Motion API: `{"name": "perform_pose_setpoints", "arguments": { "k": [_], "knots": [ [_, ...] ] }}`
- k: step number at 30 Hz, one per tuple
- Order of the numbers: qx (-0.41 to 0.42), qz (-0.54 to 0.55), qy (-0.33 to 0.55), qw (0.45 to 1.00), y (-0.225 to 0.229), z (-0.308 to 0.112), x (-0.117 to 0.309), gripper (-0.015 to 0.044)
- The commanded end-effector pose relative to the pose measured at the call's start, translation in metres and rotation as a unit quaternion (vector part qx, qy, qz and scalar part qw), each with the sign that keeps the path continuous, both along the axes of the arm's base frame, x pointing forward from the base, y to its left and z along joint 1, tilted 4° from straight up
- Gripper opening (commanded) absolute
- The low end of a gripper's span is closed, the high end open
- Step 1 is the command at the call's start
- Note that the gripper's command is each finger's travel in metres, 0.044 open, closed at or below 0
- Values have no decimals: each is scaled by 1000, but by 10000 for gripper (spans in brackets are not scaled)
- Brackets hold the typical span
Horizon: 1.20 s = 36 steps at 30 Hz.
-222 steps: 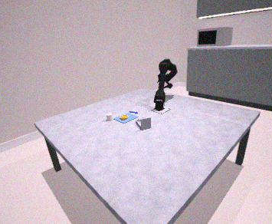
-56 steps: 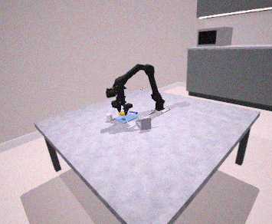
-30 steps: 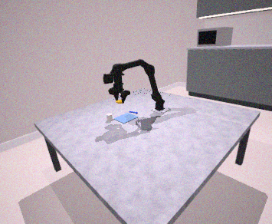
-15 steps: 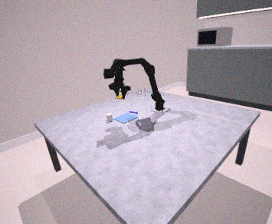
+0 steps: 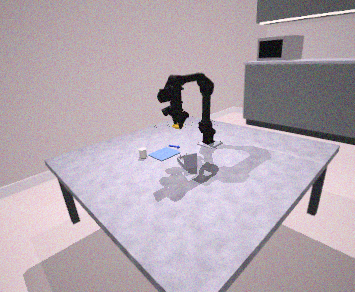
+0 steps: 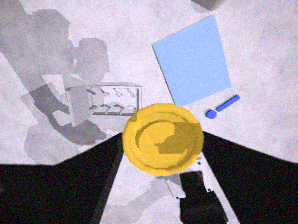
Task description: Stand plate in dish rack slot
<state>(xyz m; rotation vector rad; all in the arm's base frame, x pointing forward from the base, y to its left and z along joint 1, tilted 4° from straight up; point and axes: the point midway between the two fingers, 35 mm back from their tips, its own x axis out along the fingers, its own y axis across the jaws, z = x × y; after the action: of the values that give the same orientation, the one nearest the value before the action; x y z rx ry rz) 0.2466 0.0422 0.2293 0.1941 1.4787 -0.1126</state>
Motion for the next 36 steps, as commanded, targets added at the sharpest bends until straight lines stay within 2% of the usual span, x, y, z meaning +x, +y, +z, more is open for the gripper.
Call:
{"name": "perform_pose_setpoints", "arguments": {
  "k": [1,6,19,36],
  "knots": [
    [3,-30,1,1000,6,-1,-14,0],
    [10,-24,0,1000,8,-4,-11,0],
    [140,86,-52,985,32,-47,28,0],
    [271,237,-188,914,46,-88,61,0]
  ]
}}
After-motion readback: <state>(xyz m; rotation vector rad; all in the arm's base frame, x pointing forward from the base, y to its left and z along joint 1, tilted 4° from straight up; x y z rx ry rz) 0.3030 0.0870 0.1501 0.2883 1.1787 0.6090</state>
